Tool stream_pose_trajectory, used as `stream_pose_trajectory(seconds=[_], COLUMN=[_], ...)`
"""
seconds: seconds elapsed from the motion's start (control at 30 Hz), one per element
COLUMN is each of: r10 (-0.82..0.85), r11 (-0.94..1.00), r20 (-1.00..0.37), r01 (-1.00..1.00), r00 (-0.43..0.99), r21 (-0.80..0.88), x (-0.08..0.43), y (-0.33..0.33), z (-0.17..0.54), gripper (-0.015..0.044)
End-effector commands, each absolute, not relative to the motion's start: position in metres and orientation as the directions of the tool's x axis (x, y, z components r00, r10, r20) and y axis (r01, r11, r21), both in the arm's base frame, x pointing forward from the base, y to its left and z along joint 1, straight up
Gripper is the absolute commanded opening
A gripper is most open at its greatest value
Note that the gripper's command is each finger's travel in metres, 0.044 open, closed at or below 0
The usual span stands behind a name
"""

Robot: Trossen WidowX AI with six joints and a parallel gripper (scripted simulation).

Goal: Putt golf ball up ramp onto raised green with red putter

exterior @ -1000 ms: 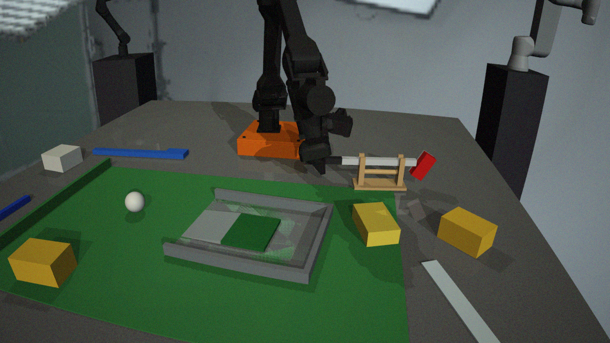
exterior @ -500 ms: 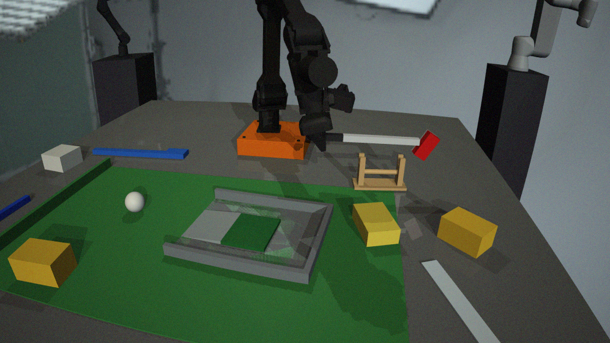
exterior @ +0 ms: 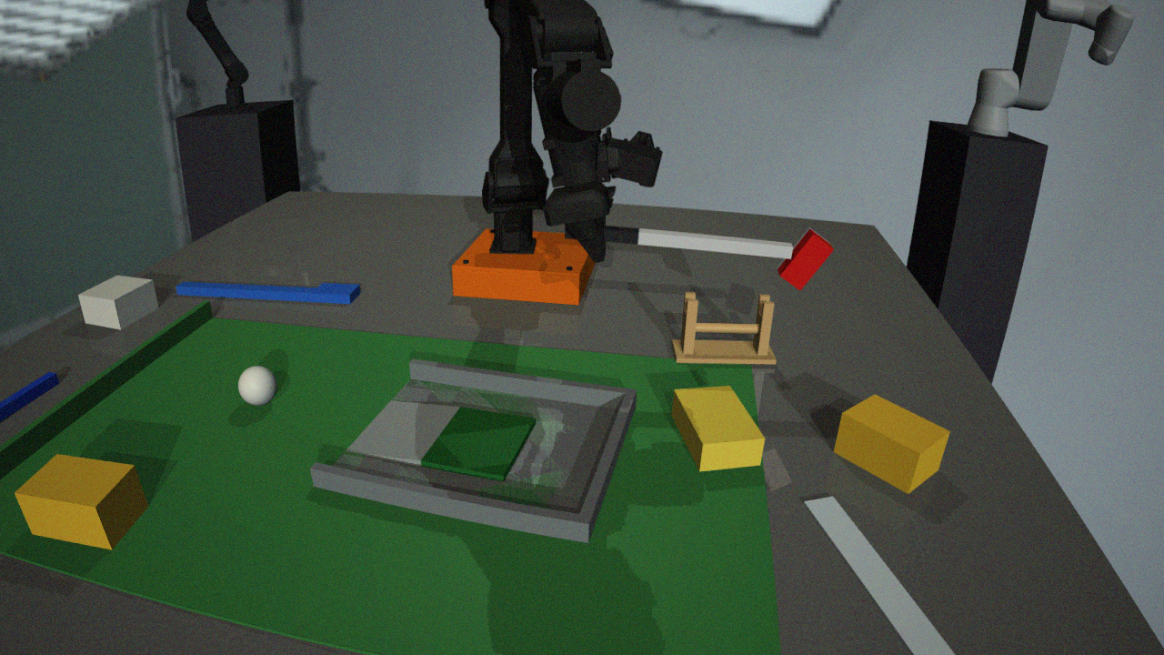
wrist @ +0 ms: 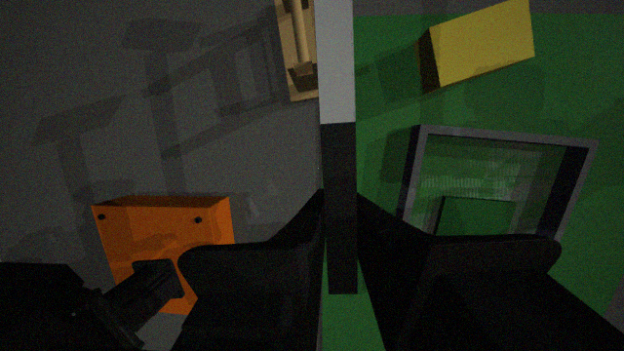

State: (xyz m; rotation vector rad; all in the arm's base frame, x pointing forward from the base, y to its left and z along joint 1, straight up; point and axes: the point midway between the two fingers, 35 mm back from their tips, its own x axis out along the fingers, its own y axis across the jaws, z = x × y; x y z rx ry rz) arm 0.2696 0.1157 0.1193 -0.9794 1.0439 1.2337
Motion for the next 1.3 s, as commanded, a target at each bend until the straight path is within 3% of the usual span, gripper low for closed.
stream_pose_trajectory(seconds=[0.0,0.6,1.27], r10=[0.232,0.147,0.052], r11=[0.179,0.581,0.895], r20=[-0.971,-0.984,-0.993], r01=[-0.984,-0.814,-0.447], r00=[0.059,0.105,0.104], r21=[-0.017,0.0,0.0], x=[0.28,0.302,0.285], y=[0.098,-0.002,-0.116], z=[0.122,0.128,0.134], gripper=[0.0,0.0,0.0])
